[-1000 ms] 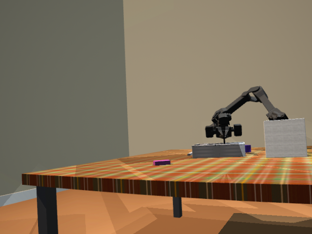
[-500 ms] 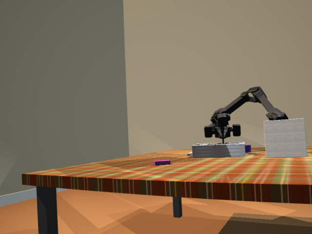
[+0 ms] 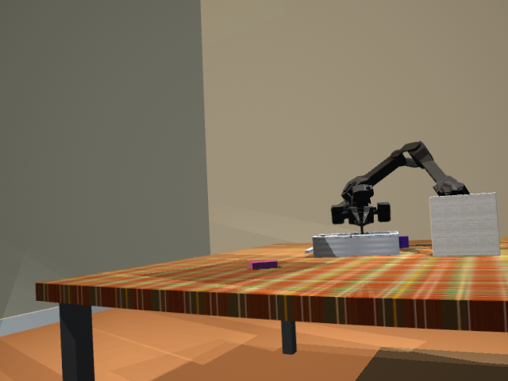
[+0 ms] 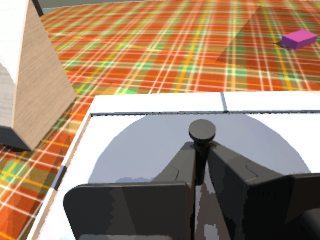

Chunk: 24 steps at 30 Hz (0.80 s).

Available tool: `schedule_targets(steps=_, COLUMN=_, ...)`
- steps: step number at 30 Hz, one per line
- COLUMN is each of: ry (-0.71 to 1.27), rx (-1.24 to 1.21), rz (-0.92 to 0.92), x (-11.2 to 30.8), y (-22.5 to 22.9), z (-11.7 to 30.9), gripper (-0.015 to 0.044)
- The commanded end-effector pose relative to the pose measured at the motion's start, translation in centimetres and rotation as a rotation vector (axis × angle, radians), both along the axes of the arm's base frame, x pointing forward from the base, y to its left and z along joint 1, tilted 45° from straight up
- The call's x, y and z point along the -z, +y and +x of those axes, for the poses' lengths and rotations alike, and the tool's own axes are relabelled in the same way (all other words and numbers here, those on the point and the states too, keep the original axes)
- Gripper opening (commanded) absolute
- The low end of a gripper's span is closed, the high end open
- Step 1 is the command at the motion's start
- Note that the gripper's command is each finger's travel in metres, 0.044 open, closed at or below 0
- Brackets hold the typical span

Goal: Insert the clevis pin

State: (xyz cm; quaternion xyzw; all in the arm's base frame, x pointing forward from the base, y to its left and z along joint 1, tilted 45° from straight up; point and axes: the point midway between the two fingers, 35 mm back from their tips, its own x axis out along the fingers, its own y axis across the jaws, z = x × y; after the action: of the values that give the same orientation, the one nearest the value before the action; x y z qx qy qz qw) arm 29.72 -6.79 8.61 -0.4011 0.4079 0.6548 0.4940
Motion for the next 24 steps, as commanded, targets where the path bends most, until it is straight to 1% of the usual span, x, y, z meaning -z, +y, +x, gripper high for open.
schedule_targets(steps=1, ry=-0.001, rx=0.005, rz=0.000, x=0.03, y=-0.02, z=0.28, gripper=0.0000)
schedule_targets(steps=24, ry=-0.001, rx=0.005, rz=0.000, x=0.00, y=-0.01, z=0.92, gripper=0.0000)
